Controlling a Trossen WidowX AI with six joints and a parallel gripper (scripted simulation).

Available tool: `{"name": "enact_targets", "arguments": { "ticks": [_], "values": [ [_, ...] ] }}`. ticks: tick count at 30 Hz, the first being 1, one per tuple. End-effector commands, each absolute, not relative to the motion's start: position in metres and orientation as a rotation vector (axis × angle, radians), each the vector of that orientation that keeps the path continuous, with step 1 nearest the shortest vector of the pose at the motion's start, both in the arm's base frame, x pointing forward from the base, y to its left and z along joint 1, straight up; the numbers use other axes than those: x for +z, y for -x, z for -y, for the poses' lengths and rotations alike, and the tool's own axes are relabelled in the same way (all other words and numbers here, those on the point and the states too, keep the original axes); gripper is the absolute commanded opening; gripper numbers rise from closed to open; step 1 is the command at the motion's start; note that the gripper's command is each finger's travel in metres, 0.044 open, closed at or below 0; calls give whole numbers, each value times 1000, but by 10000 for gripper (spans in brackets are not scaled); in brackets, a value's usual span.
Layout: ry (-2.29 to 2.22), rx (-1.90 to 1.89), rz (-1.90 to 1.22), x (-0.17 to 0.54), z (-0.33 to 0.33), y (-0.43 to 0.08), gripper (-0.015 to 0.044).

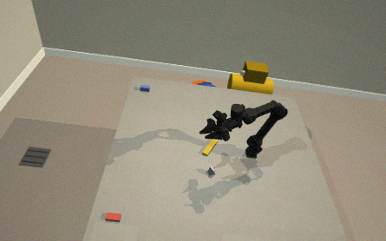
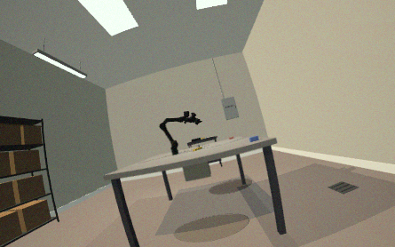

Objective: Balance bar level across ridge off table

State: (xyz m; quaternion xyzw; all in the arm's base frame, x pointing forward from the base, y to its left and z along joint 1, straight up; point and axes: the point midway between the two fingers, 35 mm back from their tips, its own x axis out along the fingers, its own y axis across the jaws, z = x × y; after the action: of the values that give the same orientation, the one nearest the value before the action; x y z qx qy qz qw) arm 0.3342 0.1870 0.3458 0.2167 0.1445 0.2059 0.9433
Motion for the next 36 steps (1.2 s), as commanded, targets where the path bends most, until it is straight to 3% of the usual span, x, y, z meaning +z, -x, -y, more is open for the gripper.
{"name": "enact_targets", "arguments": {
  "ticks": [1, 18, 36],
  "values": [
    [-305, 384, -363, 321, -178, -344, 315],
    [242, 331, -712, 224, -118, -355, 315],
    [671, 521, -1131, 147, -50, -321, 315]
  ]
}}
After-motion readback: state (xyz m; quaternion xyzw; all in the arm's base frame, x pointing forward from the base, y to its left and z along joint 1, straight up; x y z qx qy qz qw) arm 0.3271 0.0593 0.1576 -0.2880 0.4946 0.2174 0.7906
